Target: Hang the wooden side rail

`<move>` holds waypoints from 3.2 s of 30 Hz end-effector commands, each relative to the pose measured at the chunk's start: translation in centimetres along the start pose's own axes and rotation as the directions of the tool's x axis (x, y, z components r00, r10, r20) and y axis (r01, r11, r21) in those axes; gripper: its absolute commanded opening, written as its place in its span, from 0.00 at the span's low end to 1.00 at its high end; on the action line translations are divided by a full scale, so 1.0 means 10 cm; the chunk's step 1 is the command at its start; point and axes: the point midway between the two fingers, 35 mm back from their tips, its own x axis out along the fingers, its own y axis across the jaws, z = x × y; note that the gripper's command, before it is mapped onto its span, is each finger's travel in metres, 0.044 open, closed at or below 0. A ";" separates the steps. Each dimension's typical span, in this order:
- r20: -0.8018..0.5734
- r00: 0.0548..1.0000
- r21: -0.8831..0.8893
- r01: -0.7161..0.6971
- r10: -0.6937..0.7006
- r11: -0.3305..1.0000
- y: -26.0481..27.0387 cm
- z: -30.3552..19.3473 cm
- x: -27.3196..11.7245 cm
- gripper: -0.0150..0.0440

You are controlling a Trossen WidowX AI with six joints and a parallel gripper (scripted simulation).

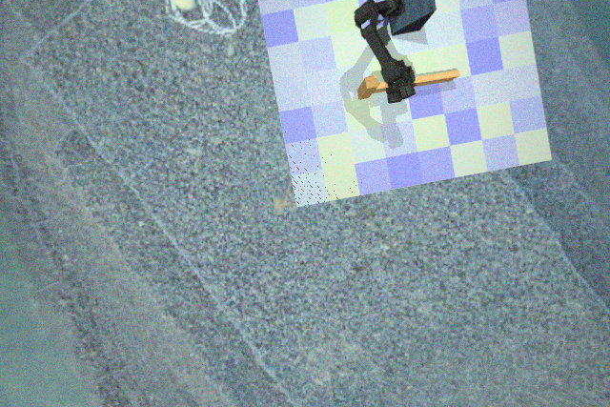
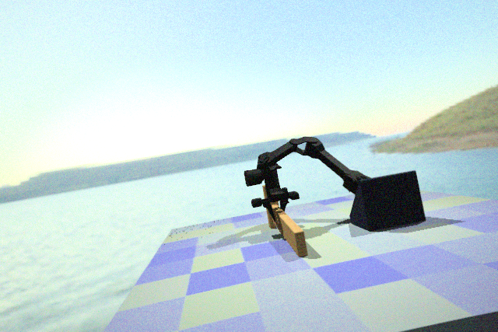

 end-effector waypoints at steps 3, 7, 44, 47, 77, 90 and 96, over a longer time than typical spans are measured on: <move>-0.002 1.000 -0.003 0.006 -0.006 1.000 -0.01 -0.02 -0.01 0.25; -0.002 1.000 -0.003 0.006 -0.006 1.000 -0.02 -0.02 -0.02 0.25; -0.002 1.000 -0.003 0.006 -0.006 1.000 -0.02 -0.02 0.04 0.25; -0.002 1.000 -0.003 0.006 -0.006 1.000 -0.02 -0.02 0.04 0.25; -0.002 1.000 -0.003 0.006 -0.006 1.000 -0.02 -0.02 0.09 0.25; 0.002 1.000 -0.006 0.001 -0.001 1.000 0.00 -0.01 0.10 0.34; 0.002 1.000 -0.006 0.001 -0.001 1.000 0.00 -0.01 0.10 0.61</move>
